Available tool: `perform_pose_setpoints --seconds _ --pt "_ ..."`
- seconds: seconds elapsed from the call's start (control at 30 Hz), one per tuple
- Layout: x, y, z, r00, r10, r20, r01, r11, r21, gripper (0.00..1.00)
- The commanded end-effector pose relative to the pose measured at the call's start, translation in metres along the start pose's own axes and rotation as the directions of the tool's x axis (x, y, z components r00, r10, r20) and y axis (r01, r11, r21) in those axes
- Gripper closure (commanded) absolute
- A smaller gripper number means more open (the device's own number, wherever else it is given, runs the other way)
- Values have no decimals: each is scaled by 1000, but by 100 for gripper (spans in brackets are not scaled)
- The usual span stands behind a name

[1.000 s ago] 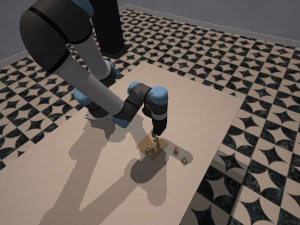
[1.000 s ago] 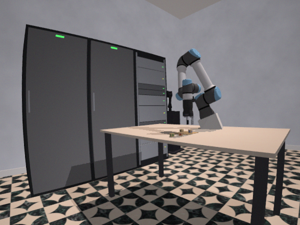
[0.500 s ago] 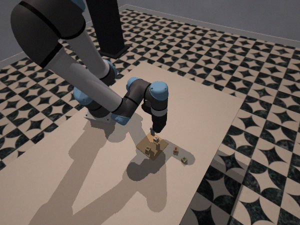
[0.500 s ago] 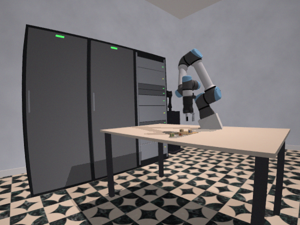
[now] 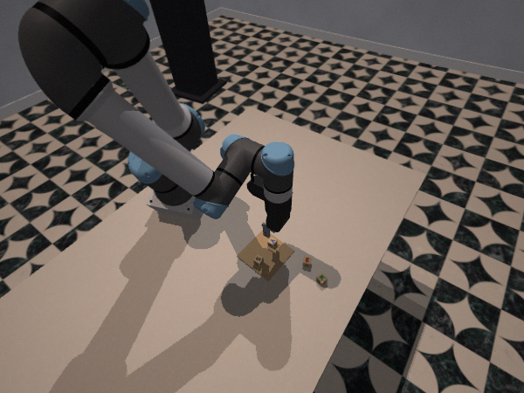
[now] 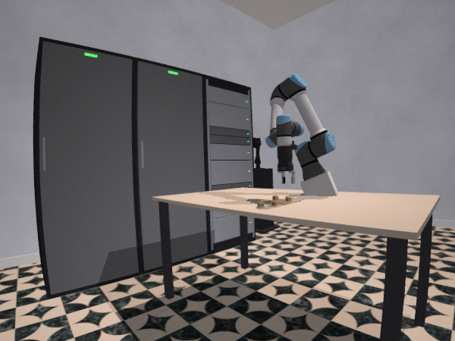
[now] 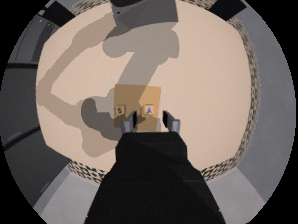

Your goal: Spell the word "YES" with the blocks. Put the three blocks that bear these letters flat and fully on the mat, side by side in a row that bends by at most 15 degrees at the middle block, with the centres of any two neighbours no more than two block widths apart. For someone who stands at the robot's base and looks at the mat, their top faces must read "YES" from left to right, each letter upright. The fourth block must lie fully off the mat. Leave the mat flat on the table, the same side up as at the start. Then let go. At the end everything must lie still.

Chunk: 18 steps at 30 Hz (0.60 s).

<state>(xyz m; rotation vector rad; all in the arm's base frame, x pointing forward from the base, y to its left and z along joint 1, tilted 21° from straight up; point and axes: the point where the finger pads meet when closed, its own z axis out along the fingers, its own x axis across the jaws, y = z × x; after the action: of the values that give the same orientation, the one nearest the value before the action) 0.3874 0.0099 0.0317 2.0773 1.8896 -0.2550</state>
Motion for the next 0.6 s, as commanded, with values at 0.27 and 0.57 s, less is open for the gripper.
perform_pose_setpoints --seconds 0.27,0.57 --pt "1 36 0 996 -90 1 90 996 -2 0" --pt "3 102 6 966 -257 1 257 966 -3 0"
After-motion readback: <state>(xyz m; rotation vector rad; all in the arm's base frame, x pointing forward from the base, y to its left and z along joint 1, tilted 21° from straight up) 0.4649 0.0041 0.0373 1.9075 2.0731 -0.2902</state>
